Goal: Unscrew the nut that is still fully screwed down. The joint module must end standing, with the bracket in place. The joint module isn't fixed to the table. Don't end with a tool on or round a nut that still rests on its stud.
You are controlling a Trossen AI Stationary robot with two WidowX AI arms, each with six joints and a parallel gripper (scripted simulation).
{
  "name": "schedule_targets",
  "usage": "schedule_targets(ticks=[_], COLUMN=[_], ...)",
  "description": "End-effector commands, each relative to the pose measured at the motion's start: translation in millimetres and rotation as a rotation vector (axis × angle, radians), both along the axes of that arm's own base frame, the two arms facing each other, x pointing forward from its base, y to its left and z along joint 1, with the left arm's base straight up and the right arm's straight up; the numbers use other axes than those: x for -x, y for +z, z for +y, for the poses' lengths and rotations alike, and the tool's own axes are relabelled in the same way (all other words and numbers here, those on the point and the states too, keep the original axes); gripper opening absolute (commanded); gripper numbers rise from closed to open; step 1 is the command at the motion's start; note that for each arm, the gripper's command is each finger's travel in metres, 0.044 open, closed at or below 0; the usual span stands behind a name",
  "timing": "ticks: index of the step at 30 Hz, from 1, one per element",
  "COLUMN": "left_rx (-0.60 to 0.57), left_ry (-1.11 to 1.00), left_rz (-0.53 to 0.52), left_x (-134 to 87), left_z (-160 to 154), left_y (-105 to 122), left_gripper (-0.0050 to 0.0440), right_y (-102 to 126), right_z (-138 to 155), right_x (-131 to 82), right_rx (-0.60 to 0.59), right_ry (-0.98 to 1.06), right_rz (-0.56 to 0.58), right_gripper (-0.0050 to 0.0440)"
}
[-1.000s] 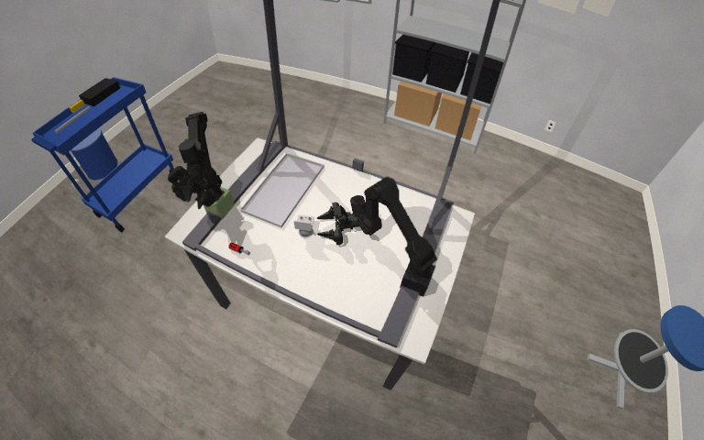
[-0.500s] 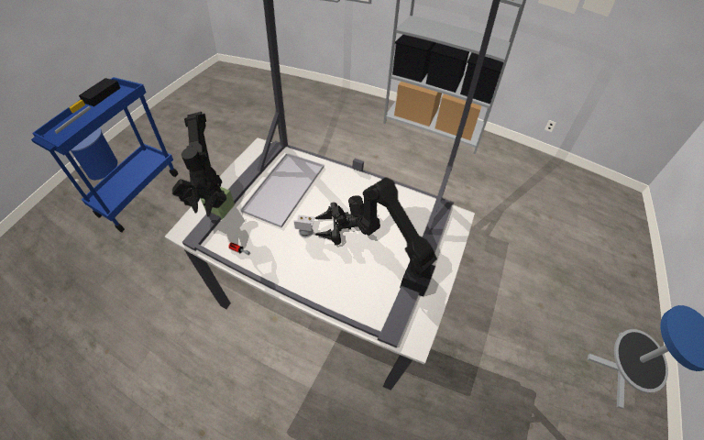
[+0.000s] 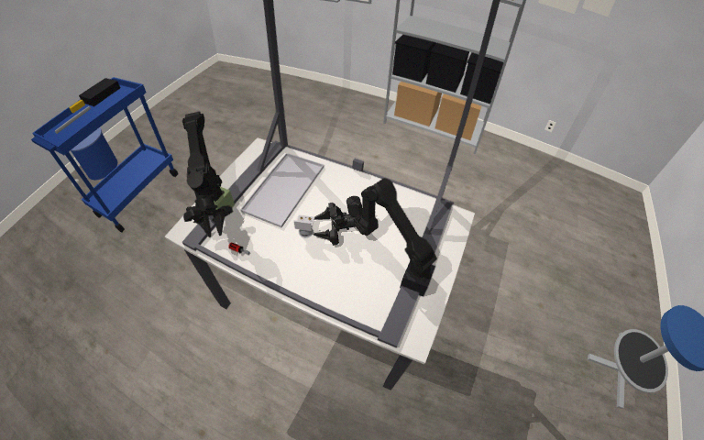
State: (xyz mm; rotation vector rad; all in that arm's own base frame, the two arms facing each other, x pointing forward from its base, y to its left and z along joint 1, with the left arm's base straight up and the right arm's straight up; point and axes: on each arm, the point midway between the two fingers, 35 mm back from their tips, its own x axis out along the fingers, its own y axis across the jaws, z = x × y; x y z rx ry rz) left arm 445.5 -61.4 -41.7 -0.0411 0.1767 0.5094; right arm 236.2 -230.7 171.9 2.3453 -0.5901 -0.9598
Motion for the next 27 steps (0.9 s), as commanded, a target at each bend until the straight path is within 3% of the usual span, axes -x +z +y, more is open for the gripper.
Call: schedule_targets(ticks=[1, 7, 12, 24, 27], left_rx=[0.007, 0.007, 0.012, 0.006, 0.012], left_ry=[0.005, 0.005, 0.006, 0.005, 0.006], left_rz=[-0.026, -0.025, -0.037, -0.025, -0.038], left_x=[-9.7, -13.7, -14.8, -22.1, -23.3], left_z=[2.2, 4.6, 4.0, 9.2, 8.6], left_y=[8.8, 7.6, 12.2, 6.2, 11.2], left_gripper=[0.04, 0.04, 0.04, 0.04, 0.04], right_y=[-36.6, -87.7, -88.0, -175.9, -172.8], right_z=[8.2, 19.2, 19.4, 80.7, 77.2], right_x=[2.6, 6.3, 6.5, 51.4, 48.1], right_rx=[-0.121, -0.291, -0.291, -0.7, -0.69], right_ry=[0.018, 0.049, 0.049, 0.079, 0.079], right_rz=[0.09, 0.233, 0.233, 0.529, 0.52], right_gripper=[0.0215, 0.0215, 0.0215, 0.0215, 0.0215])
